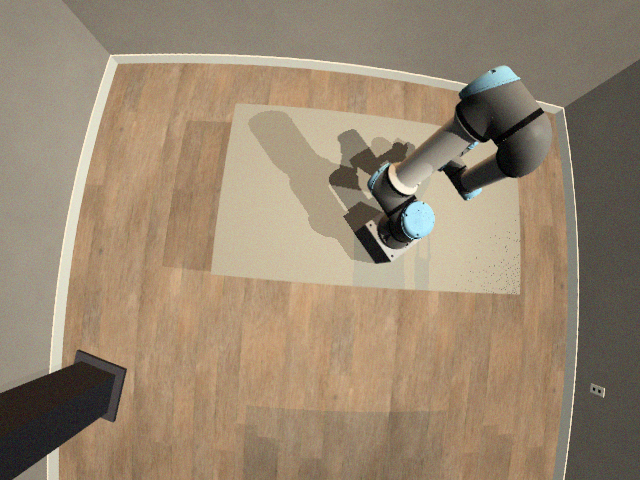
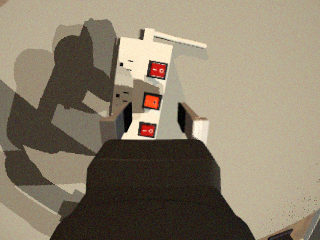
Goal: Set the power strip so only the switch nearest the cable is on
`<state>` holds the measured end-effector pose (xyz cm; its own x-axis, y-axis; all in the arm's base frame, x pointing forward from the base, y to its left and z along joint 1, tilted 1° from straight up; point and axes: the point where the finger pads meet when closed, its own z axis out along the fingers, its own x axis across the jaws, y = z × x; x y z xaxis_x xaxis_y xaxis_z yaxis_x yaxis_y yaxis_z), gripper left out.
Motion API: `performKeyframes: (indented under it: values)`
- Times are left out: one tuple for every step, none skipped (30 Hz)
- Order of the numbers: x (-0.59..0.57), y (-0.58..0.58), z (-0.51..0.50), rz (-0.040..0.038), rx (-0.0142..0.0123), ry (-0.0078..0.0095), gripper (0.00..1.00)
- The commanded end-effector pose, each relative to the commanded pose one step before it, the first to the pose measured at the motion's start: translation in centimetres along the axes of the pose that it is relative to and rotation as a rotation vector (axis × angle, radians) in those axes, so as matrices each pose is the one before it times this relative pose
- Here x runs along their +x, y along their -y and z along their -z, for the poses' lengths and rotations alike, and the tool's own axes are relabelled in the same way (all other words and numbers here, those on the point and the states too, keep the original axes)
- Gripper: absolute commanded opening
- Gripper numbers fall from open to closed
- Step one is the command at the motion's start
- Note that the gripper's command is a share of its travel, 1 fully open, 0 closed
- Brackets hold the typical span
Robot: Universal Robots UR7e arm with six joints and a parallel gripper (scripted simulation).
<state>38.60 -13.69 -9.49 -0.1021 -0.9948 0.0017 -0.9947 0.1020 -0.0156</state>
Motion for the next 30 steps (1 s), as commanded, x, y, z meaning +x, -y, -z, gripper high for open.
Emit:
performKeyframes:
  values:
    - [-0.003, -0.262, -0.267, -0.10364, -0.00151, -0.00769, 1.00]
    - [0.010, -0.023, -0.022, -0.00858, 0.00000, 0.00001, 1.00]
    - [0.008, -0.020, -0.019, -0.00721, 0.00000, 0.00000, 1.00]
    - [0.007, -0.016, -0.015, -0.00593, 0.00000, 0.00000, 1.00]
    - [0.000, 0.000, 0.000, 0.00000, 0.00000, 0.00000, 1.00]
    - [0.000, 0.000, 0.000, 0.00000, 0.00000, 0.00000, 1.00]
    - [0.057, 0.077, 0.036, -0.00484, 0.00167, -0.00086, 1.00]
    - [0.026, 0.011, 0.006, -0.00391, 0.00047, -0.00025, 1.00]
    - [0.019, 0.006, 0.004, -0.00292, 0.00035, -0.00012, 1.00]
    - [0.011, 0.000, 0.002, -0.00207, 0.00021, 0.00001, 1.00]
    - [0.006, -0.004, 0.000, -0.00134, 0.00008, 0.00006, 1.00]
    - [0.004, -0.002, 0.000, -0.00074, 0.00006, 0.00006, 1.00]
    - [0.002, 0.000, 0.001, -0.00031, 0.00005, 0.00004, 1.00]
    - [-0.001, -0.003, -0.001, -0.00007, -0.00008, 0.00010, 1.00]
    - [-0.002, -0.003, -0.001, 0.00000, -0.00009, 0.00009, 0.00]
    - [-0.002, -0.002, -0.001, 0.00000, -0.00008, 0.00007, 0.00]
    - [-0.001, -0.002, -0.001, 0.00000, -0.00006, 0.00005, 0.00]
    - [-0.001, -0.001, -0.001, 0.00000, -0.00004, 0.00004, 0.00]
    - [-0.001, -0.001, 0.000, 0.00000, -0.00002, 0.00003, 0.00]
    - [-0.001, 0.000, 0.000, 0.00006, -0.00001, 0.00002, 0.00]
    - [-0.001, 0.000, 0.000, 0.00017, -0.00001, 0.00001, 0.00]
    - [0.000, 0.000, 0.000, 0.00000, 0.00000, 0.00000, 0.00]
    - [0.000, 0.000, 0.000, 0.00000, 0.00000, 0.00000, 0.00]
    - [-0.001, 0.000, 0.000, 0.00027, 0.00000, 0.00001, 0.00]
    - [0.000, 0.000, 0.000, 0.00004, 0.00000, 0.00000, 0.00]
    - [0.000, 0.000, 0.000, 0.00002, 0.00000, 0.00000, 0.00]
    - [0.000, 0.000, 0.000, 0.00001, 0.00000, 0.00000, 0.00]
    - [0.000, 0.000, 0.000, 0.00000, 0.00000, 0.00000, 0.00]
    - [0.000, 0.000, 0.000, 0.00000, 0.00000, 0.00000, 0.00]
    - [0.000, 0.000, 0.000, 0.00000, 0.00000, 0.00000, 0.00]
